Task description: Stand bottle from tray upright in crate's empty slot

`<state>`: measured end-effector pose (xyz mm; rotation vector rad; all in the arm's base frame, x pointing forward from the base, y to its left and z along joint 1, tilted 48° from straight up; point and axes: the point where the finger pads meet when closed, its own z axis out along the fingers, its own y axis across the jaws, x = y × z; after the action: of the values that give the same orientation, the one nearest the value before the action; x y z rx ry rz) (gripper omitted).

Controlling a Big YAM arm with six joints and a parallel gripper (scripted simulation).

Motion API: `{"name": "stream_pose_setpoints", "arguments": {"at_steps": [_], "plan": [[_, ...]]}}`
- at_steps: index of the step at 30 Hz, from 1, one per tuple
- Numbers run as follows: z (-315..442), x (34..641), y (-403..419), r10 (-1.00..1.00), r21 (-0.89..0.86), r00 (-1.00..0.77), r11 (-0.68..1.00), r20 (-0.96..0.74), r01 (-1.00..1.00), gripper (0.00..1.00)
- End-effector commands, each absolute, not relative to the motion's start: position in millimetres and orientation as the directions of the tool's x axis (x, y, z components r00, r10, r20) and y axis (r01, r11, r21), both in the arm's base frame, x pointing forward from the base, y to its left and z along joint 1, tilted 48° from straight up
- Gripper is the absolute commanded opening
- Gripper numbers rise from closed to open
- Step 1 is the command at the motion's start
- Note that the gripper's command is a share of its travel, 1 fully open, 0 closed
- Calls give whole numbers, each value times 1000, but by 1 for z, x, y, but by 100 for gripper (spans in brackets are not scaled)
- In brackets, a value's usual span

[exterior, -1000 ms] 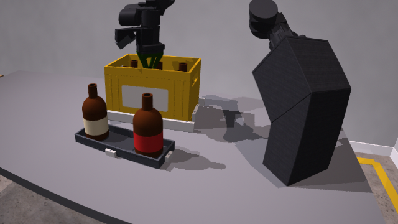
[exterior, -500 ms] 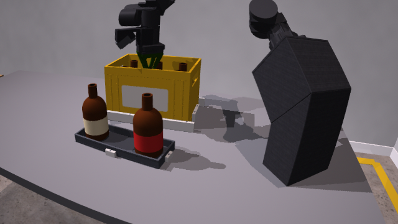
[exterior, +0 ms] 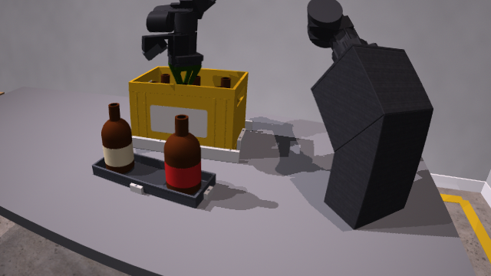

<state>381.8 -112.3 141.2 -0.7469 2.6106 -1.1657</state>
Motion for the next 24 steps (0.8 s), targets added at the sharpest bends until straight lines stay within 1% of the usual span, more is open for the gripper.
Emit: {"name": "stream_pose_setpoints", "arguments": {"at_steps": [1, 17, 18, 24], "plan": [[143, 386, -112, -522, -742, -853, 562, 25, -366, 0], [143, 386, -112, -522, -742, -853, 562, 25, -366, 0], [143, 386, -112, -522, -742, -853, 562, 25, -366, 61], [143, 386, -112, -522, -742, -853, 562, 25, -365, 61]]}}
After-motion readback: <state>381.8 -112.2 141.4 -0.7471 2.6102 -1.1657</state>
